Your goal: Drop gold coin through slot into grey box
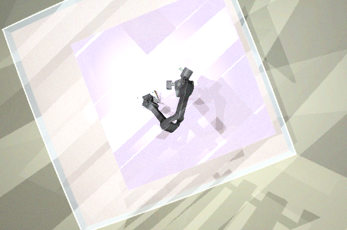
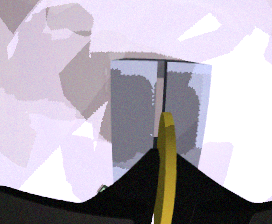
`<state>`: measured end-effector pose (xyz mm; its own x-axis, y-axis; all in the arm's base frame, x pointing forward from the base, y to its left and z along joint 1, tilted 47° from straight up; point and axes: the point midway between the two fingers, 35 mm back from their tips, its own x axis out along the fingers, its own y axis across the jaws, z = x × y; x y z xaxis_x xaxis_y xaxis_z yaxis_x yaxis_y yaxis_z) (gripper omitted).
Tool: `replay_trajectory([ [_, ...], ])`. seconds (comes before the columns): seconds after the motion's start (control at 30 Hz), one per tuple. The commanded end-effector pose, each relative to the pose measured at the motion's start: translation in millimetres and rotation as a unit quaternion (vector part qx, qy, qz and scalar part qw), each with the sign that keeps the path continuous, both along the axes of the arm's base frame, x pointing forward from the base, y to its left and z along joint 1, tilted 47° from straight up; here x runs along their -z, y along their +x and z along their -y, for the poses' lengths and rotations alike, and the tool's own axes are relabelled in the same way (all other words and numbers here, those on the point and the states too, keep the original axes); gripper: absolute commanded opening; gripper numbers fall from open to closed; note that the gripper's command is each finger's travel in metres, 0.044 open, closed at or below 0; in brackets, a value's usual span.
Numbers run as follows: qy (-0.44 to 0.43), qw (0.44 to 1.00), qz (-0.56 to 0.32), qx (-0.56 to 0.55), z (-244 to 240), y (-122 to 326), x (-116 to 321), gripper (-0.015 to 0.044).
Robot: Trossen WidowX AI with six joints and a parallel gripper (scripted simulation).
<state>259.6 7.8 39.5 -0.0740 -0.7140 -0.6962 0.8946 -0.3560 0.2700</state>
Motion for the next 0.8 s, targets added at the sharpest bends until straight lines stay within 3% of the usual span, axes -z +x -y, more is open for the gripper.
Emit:
replay_trajectory([
  [0.0, -0.001, 1.0, -0.003, -0.003, 2.5, -1.3, 1.1, 0.0],
  [0.77, -0.002, 1.0, -0.003, -0.003, 9.9, -1.7, 9.1, 0.0],
])
